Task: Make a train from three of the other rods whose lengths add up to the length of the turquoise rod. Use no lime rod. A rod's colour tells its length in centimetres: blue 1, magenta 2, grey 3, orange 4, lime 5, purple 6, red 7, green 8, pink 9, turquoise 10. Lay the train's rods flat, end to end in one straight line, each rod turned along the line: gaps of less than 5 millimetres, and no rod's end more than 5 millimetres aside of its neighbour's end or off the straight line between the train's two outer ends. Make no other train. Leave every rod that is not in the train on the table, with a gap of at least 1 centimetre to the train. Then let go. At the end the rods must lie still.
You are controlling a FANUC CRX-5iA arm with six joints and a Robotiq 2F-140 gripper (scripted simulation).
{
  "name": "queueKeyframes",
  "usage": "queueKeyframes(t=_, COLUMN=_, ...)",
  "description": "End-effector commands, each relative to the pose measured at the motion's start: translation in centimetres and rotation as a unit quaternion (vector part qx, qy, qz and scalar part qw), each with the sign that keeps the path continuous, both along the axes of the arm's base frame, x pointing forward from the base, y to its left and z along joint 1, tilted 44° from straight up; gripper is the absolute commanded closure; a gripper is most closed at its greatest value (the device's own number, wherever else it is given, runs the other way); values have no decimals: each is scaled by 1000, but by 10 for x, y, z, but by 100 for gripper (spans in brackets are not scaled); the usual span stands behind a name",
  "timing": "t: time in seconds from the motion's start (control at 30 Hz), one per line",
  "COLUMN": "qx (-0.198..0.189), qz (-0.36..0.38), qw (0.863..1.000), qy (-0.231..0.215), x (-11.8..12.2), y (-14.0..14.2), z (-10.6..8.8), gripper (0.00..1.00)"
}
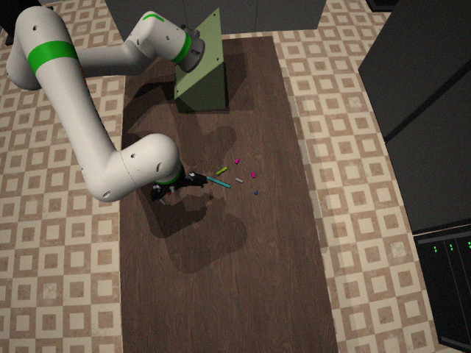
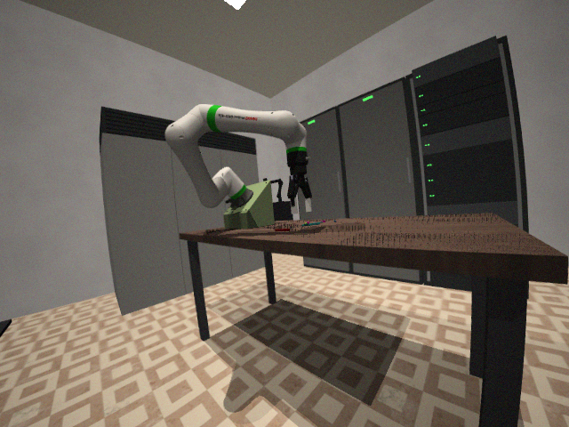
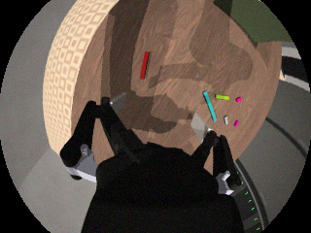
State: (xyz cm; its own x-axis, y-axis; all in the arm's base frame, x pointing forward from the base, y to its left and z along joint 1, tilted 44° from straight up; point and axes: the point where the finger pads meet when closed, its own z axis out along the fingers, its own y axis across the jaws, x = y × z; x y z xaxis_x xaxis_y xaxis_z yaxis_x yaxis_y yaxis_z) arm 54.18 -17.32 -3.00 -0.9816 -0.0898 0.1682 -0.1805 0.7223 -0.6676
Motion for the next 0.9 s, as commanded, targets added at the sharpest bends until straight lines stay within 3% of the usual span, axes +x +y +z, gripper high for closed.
queueKeyframes(t=0.0, qx=9, qz=59, qw=996, qy=58, x=8, y=18, z=-14, gripper=0)
queueKeyframes(t=0.1, qx=10, qz=70, qw=995, qy=69, x=9, y=22, z=-17, gripper=0)
queueKeyframes(t=0.13, qx=13, qz=103, qw=990, qy=99, x=12, y=32, z=-25, gripper=0)
queueKeyframes(t=0.37, qx=21, qz=175, qw=970, qy=166, x=19, y=55, z=-43, gripper=0)
queueKeyframes(t=0.6, qx=28, qz=249, qw=939, qy=235, x=24, y=80, z=-63, gripper=0)
queueKeyframes(t=0.67, qx=28, qz=249, qw=939, qy=235, x=24, y=80, z=-63, gripper=0)
queueKeyframes(t=0.7, qx=30, qz=280, qw=923, qy=264, x=25, y=90, z=-72, gripper=0)
queueKeyframes(t=0.87, qx=34, qz=326, qw=893, qy=307, x=27, y=106, z=-85, gripper=0)
